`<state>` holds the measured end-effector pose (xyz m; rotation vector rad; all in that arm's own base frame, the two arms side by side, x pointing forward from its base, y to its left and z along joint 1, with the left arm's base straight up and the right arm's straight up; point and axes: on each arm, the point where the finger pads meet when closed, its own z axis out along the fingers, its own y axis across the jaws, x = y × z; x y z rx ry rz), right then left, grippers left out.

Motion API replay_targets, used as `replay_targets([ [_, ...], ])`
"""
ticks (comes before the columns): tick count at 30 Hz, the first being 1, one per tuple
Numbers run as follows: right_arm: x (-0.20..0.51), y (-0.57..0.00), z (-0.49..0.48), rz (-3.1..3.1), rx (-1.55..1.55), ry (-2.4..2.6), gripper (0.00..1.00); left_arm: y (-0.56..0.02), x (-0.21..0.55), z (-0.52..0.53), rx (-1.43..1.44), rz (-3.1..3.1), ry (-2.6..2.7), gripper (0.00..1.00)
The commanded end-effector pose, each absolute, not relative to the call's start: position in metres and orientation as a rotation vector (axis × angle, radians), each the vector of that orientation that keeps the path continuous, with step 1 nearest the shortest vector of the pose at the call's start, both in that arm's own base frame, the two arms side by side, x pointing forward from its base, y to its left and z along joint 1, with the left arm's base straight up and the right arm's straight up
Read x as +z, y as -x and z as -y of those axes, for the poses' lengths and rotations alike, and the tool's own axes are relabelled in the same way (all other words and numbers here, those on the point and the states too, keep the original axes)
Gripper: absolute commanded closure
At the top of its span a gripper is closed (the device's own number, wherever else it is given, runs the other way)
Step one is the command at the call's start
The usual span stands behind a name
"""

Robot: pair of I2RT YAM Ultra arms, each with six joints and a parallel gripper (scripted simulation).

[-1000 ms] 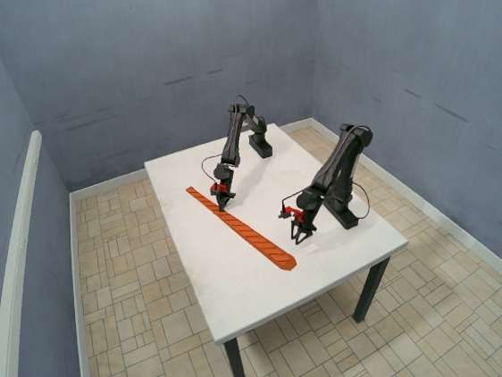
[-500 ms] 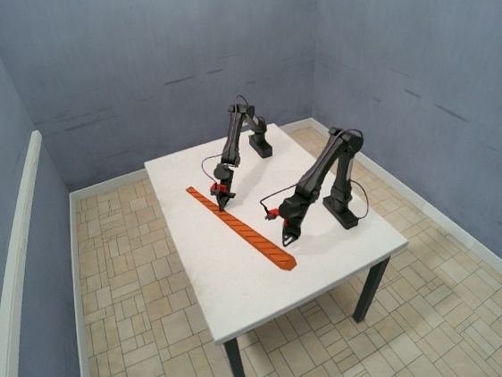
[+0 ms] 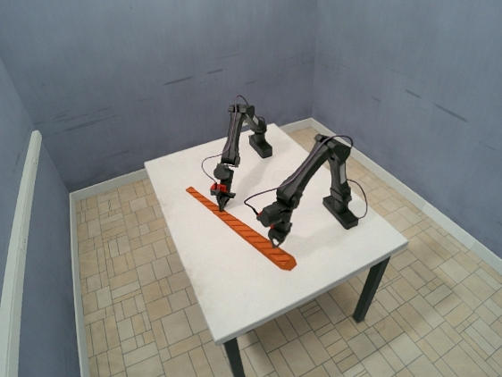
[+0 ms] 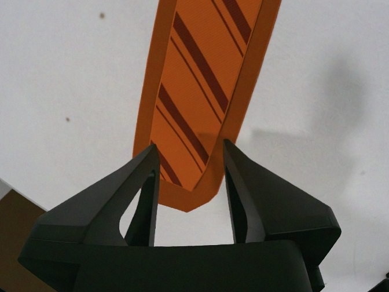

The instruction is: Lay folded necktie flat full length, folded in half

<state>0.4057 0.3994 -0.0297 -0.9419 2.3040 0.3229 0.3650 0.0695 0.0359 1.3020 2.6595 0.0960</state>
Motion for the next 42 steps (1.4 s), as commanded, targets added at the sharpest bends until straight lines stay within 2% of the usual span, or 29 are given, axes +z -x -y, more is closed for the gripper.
replay_targets([
  [1, -0.027, -0.406, -0.401, -2.291, 0.34, 0.934, 0.96, -0.369, 0.043, -0.062, 0.063, -2.633, -1.492, 0.61],
  [17, -0.027, -0.406, -0.401, -2.291, 0.34, 0.934, 0.96, -0.382, 0.036, -0.053, 0.004, -2.587, -1.771, 0.62],
  [42, -0.027, -0.406, -0.401, -2.291, 0.34, 0.934, 0.96, -0.384, 0.037, -0.053, 0.0, -2.584, -1.787, 0.62],
])
